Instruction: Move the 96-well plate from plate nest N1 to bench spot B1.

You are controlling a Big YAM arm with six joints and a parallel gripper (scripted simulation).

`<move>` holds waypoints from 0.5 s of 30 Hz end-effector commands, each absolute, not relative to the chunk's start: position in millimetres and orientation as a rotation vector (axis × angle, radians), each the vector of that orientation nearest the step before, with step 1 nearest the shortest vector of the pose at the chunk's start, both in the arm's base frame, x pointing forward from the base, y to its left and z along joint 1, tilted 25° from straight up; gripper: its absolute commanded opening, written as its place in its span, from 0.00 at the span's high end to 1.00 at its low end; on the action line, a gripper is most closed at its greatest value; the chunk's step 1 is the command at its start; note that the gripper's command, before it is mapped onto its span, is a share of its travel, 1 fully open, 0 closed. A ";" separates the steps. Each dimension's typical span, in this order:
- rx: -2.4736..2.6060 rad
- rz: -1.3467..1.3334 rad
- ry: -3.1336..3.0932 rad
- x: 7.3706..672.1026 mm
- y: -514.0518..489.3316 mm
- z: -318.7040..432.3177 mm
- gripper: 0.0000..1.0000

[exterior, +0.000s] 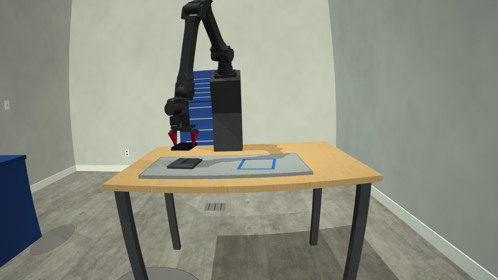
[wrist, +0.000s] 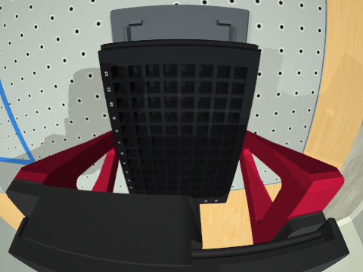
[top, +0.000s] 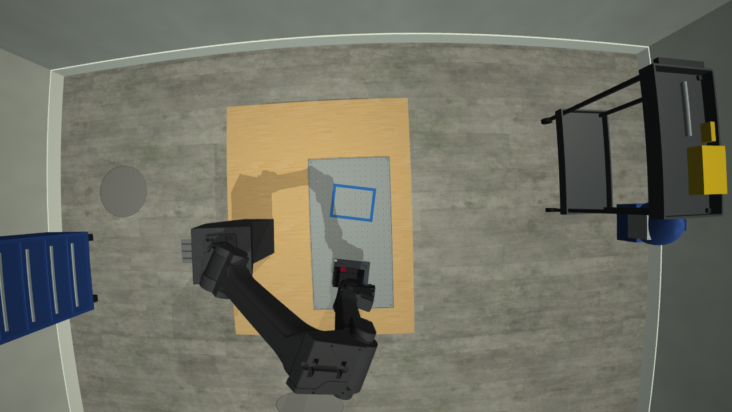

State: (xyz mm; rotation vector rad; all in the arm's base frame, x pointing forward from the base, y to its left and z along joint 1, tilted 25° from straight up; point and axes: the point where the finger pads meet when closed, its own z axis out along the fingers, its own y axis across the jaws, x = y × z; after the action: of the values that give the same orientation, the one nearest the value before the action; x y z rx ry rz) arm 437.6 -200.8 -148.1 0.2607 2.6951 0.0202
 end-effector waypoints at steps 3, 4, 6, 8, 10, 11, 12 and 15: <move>0.260 0.002 2.669 436.6 -209.7 -124.0 1.00; 0.260 0.002 2.669 436.6 -209.7 -124.0 1.00; 0.260 0.003 2.668 437.3 -208.4 -122.2 1.00; 0.256 0.003 2.670 435.2 -208.0 -119.5 1.00; 0.257 0.004 2.670 435.3 -207.3 -119.1 1.00; 0.255 0.000 2.663 437.1 -208.0 -118.3 1.00; 0.255 -0.002 2.659 438.7 -208.9 -117.5 1.00; 0.254 -0.002 2.659 439.1 -209.1 -117.2 1.00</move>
State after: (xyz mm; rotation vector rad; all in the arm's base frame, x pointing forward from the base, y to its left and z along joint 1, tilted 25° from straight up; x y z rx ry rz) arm 434.7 -200.9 -133.2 0.2579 2.6884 0.0168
